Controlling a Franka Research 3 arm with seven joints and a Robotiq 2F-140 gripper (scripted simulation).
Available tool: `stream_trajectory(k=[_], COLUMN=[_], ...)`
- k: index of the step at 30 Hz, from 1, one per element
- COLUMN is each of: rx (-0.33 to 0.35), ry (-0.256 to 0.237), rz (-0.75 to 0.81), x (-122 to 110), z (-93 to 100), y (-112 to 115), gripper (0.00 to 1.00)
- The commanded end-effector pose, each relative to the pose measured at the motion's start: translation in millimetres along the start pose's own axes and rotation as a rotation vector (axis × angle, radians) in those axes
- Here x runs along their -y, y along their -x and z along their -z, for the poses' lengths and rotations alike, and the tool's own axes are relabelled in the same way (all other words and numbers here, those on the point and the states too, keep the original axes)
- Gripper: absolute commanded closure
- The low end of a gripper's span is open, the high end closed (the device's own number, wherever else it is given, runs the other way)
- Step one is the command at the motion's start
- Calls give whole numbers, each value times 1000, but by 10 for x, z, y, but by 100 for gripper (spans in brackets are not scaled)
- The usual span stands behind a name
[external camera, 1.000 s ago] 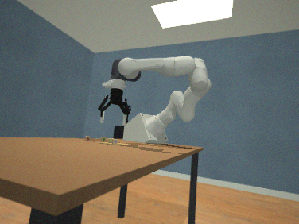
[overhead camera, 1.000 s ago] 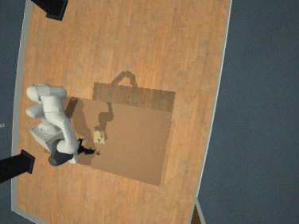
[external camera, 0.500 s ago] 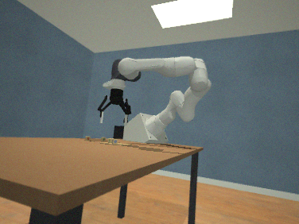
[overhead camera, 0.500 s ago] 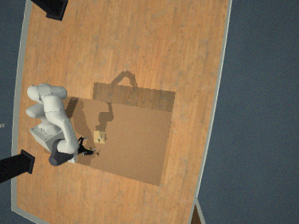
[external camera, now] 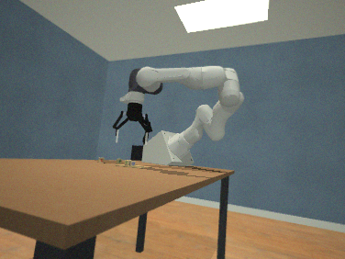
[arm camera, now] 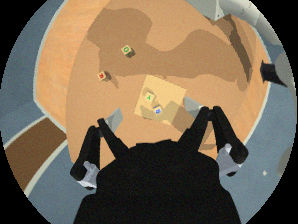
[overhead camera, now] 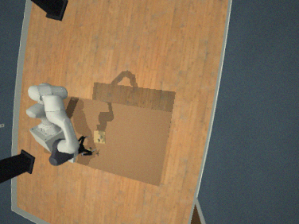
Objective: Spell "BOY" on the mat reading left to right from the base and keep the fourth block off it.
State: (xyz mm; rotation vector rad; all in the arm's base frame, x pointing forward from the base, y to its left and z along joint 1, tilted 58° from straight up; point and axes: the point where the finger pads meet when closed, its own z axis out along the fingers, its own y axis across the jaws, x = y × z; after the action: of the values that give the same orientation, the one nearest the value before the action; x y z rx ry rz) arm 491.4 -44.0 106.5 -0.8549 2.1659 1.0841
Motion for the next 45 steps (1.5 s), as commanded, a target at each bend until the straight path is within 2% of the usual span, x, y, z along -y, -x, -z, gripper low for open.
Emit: stream_trajectory(k=[1,45], rx=[4,6], ry=[1,8], rz=[-139,-720], x=[2,-32], z=[-4,-26], y=[13,85], gripper=[0,0])
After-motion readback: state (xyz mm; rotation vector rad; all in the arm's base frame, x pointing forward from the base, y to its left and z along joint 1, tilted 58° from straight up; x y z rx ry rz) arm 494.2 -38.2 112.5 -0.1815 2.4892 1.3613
